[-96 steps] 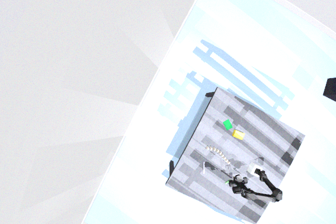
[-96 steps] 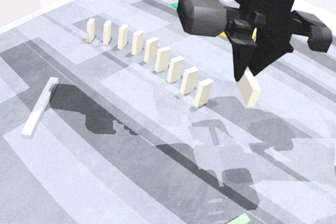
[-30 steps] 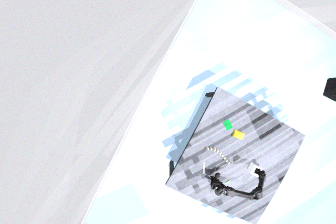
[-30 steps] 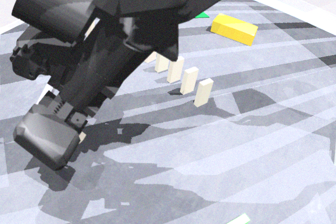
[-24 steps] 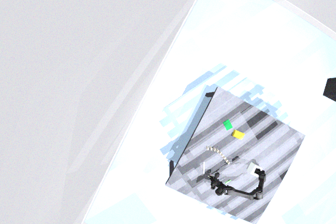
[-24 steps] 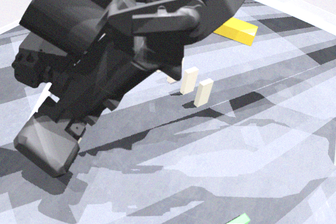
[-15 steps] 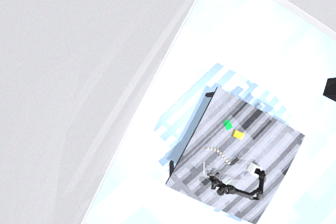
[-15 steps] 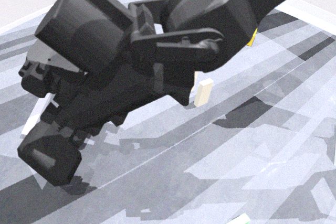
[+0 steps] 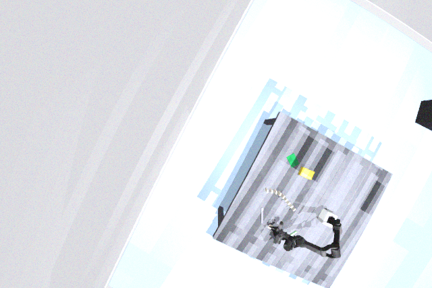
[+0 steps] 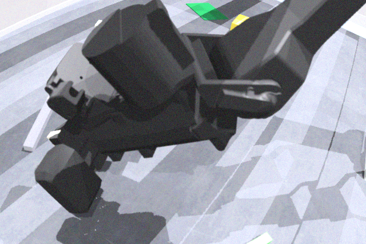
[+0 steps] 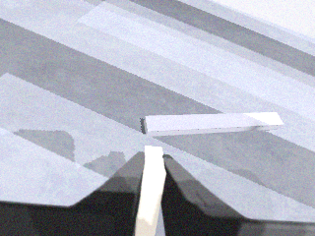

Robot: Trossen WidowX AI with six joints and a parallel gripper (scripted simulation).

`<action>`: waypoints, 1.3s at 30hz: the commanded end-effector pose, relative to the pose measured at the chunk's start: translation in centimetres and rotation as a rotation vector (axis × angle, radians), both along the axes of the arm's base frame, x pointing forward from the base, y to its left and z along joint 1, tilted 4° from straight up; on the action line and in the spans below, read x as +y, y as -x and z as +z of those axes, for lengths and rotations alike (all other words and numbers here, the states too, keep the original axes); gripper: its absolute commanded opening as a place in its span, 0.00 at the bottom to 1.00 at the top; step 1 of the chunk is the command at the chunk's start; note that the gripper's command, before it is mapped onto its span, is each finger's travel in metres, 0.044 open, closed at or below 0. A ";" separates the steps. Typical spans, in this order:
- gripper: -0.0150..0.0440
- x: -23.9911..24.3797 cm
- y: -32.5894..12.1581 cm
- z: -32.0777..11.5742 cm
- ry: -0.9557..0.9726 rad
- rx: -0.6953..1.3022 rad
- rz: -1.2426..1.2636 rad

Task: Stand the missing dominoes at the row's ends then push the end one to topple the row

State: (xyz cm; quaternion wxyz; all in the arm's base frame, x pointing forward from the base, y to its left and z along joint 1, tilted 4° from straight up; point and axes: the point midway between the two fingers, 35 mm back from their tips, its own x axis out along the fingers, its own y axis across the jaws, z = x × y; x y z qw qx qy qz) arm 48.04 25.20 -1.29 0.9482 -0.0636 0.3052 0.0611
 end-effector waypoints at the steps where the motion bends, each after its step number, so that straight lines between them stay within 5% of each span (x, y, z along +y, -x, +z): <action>1: 0.30 -0.2 0.6 0.1 0.002 -0.047 -0.001; 39: 0.30 -5.0 8.8 4.9 -0.107 -0.492 -0.084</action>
